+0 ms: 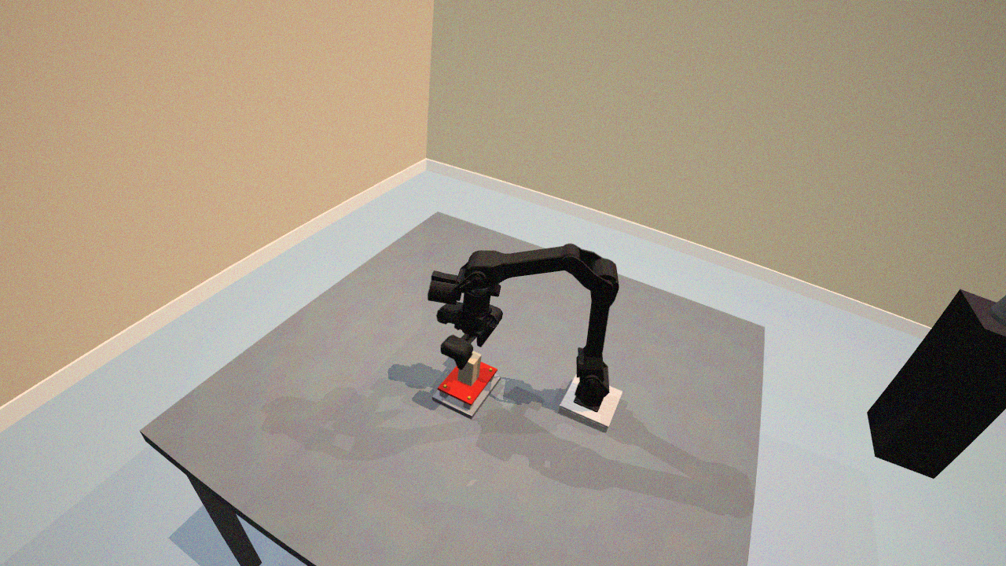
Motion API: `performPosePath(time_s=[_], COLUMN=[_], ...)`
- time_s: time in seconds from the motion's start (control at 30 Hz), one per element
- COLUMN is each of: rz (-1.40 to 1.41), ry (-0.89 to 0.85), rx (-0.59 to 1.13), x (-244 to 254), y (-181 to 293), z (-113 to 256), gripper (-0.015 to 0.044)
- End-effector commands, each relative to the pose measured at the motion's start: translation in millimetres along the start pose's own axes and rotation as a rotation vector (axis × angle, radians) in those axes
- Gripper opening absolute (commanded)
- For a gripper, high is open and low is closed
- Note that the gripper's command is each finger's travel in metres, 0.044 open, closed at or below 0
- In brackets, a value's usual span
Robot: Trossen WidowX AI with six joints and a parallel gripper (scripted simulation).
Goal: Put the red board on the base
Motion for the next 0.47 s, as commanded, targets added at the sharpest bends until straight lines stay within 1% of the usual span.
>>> performPosePath(time_s=[0.0, 0.13, 0.43], rz=[0.003, 0.000, 0.000], ry=[-0.003, 0.001, 0.001], rx=[-0.003, 0.002, 0.002], x=[-0.5, -1.7, -1.8], y=[0.8, 2.7, 2.9], z=[12.0, 45.5, 47.2], gripper=[0.0440, 0.0440, 0.0440])
Point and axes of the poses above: the point midway between the two fingers, 35 mm back from their tips, its own z axis back along the fingers, its own x axis across the jaws, y = z × x, the point moved 5 cm from there along z, back along the fingers, and after that the axes turned 12 degrees about -z, right-handed, at the moved point
